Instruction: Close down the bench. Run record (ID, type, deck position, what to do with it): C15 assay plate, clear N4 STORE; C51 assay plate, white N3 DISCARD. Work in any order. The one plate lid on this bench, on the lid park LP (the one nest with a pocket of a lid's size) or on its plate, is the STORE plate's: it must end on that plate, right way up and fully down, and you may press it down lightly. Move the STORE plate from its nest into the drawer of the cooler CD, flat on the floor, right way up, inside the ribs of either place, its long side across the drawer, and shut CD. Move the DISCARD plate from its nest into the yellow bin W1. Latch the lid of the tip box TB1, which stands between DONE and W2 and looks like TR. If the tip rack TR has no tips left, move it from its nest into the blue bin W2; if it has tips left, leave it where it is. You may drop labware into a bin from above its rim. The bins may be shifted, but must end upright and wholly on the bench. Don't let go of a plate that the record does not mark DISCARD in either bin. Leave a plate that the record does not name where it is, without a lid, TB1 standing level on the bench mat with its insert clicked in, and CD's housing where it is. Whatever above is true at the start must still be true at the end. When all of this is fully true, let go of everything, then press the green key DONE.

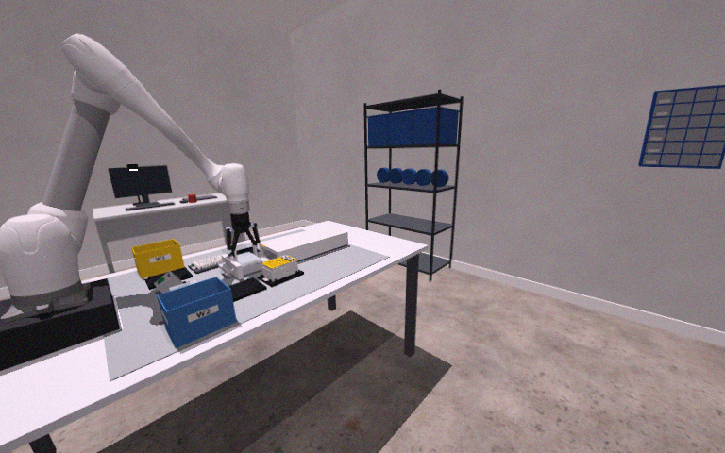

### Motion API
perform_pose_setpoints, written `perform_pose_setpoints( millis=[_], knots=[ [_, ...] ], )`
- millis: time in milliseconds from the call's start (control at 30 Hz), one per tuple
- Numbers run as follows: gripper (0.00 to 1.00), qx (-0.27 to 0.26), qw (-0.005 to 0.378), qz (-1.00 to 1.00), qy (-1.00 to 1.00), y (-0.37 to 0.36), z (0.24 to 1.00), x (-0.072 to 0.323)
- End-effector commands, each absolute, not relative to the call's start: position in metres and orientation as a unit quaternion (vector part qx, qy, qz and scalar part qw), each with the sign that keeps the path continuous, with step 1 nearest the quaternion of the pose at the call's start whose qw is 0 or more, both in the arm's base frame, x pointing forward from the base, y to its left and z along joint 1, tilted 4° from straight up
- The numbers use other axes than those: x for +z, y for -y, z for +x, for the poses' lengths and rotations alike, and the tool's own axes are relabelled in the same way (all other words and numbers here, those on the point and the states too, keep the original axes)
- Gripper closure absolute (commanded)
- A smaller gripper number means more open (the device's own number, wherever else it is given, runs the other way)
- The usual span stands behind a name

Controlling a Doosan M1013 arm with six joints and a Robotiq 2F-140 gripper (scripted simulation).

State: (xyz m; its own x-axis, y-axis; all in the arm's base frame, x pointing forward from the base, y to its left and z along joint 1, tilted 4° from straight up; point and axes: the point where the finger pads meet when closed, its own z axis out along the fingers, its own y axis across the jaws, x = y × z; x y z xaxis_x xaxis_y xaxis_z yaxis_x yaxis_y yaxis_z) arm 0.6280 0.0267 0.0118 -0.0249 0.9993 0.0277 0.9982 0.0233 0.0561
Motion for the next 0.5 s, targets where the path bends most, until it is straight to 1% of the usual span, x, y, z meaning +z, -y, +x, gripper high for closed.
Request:
perform_pose_setpoints(
  millis=[0, 467],
  knots=[
    [1.00, 0.030, 0.010, 0.698, -0.715, -0.027, 0.628, 0.007],
    [1.00, 0.030, 0.010, 0.698, -0.715, -0.027, 0.629, -0.005]
  ],
)
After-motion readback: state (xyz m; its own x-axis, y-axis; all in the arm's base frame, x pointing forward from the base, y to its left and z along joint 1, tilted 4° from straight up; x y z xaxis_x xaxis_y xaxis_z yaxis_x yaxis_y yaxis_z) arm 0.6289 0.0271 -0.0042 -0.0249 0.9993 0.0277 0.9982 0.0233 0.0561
